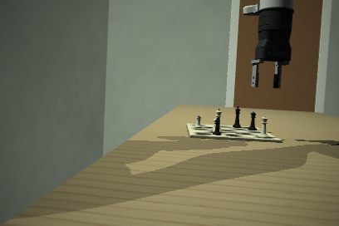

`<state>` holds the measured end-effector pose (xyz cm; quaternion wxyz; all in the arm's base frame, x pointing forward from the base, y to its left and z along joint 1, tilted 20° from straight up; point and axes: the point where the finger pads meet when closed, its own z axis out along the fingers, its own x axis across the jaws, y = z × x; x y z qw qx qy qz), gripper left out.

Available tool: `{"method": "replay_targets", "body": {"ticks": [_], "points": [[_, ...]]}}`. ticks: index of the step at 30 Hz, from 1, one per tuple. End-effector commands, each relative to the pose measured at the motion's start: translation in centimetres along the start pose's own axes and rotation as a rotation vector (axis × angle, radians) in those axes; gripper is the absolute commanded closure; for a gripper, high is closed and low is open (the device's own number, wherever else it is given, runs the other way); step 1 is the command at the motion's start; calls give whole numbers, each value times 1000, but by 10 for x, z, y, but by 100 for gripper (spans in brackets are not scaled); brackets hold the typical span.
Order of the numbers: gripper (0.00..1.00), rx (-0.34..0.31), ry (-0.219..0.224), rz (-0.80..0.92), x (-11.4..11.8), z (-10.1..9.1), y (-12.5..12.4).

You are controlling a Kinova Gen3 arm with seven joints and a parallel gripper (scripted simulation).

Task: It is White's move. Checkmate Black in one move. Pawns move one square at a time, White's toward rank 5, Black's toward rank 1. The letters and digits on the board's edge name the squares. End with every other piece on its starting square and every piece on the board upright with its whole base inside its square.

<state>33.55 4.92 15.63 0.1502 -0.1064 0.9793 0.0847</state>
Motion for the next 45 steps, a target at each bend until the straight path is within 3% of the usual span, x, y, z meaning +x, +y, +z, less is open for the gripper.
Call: {"method": "replay_targets", "body": {"ticks": [1, 16, 36, 37, 45], "points": [[0, -5, 1, -8, 1, 1, -1], [0, -3, 1, -344, 1, 8, 2], [0, -2, 1, -424, 1, 9, 3], [21, -2, 1, -424, 1, 9, 3], [21, -2, 1, -424, 1, 9, 3]]}}
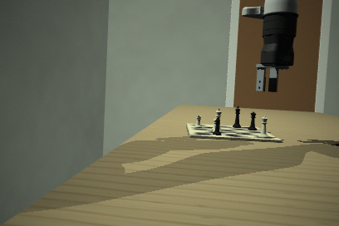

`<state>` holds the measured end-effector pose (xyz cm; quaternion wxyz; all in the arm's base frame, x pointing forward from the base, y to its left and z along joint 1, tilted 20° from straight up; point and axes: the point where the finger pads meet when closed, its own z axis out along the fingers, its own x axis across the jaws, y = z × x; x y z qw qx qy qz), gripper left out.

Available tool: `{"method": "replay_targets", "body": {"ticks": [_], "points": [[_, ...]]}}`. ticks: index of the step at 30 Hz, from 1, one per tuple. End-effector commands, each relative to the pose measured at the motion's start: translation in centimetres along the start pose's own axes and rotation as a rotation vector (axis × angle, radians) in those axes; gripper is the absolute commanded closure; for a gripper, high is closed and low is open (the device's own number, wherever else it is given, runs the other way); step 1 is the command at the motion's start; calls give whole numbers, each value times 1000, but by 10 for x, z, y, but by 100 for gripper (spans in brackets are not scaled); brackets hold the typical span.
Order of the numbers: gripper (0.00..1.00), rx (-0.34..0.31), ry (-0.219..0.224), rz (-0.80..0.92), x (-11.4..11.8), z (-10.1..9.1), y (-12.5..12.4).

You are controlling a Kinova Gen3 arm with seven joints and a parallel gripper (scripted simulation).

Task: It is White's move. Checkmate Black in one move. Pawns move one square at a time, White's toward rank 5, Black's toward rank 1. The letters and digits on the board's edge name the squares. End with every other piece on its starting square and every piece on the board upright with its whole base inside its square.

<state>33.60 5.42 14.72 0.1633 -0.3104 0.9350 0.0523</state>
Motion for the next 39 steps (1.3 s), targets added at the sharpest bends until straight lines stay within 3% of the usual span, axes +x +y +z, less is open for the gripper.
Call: {"method": "replay_targets", "body": {"ticks": [1, 39], "points": [[21, 1, -1, 0, 0, 0, 0], [21, 0, -2, 0, 0, 4, 0]]}}
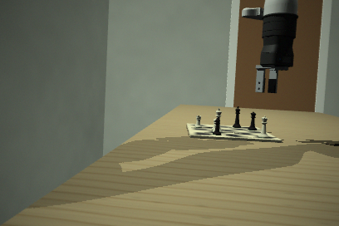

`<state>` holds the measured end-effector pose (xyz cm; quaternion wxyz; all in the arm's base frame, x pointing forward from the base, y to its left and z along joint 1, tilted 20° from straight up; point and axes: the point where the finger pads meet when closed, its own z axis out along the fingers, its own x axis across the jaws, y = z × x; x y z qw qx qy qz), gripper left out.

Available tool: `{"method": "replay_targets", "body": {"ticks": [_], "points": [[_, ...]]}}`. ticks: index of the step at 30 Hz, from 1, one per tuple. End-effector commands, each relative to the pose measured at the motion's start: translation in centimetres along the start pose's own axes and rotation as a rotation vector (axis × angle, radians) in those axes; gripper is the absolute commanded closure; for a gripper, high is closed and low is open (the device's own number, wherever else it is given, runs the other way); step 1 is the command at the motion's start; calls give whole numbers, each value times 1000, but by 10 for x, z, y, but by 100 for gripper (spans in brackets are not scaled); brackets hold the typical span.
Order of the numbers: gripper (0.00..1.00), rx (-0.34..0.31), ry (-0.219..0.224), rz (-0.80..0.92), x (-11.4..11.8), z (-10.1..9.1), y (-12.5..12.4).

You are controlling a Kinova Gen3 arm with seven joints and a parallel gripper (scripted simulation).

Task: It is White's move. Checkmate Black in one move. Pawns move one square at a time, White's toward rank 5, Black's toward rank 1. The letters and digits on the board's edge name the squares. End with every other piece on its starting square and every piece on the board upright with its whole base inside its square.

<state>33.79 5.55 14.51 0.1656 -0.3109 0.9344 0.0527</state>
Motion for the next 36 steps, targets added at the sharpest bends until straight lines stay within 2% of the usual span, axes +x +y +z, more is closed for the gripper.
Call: {"method": "replay_targets", "body": {"ticks": [1, 36], "points": [[21, -1, 3, 1, 1, 2, 0], [21, -1, 3, 1, 2, 43, -1]]}}
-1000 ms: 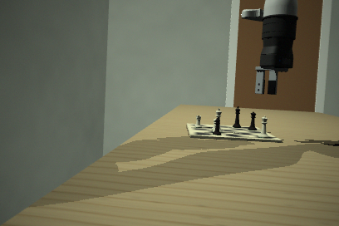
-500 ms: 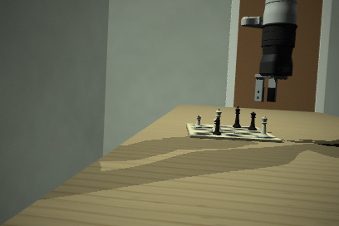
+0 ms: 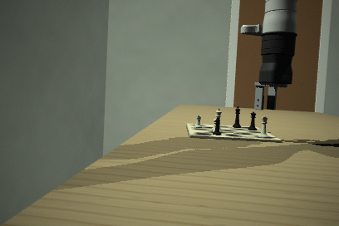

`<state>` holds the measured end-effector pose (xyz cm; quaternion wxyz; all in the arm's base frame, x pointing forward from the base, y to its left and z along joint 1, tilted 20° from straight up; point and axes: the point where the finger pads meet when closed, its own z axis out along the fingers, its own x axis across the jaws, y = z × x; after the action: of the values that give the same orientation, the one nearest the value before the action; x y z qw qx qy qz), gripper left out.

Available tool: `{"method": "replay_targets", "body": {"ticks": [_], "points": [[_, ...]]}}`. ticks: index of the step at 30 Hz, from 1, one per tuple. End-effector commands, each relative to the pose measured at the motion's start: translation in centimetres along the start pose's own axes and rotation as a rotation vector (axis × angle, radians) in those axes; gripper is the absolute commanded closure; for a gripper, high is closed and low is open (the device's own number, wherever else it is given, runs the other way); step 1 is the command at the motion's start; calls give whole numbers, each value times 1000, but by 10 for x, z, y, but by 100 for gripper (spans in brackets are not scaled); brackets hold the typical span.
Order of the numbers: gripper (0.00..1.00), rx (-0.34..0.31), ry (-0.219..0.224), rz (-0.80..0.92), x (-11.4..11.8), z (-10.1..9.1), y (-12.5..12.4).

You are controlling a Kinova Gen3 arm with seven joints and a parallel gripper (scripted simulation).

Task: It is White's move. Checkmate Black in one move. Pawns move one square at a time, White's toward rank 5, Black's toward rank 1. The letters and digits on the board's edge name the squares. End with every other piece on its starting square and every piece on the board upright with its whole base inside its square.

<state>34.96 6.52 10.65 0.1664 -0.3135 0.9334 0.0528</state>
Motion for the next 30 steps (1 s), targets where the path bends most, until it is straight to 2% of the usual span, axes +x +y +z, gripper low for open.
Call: {"method": "replay_targets", "body": {"ticks": [1, 30], "points": [[21, 0, 5, 7, 3, 3, -2], [21, 0, 5, 7, 3, 8, -2]]}}
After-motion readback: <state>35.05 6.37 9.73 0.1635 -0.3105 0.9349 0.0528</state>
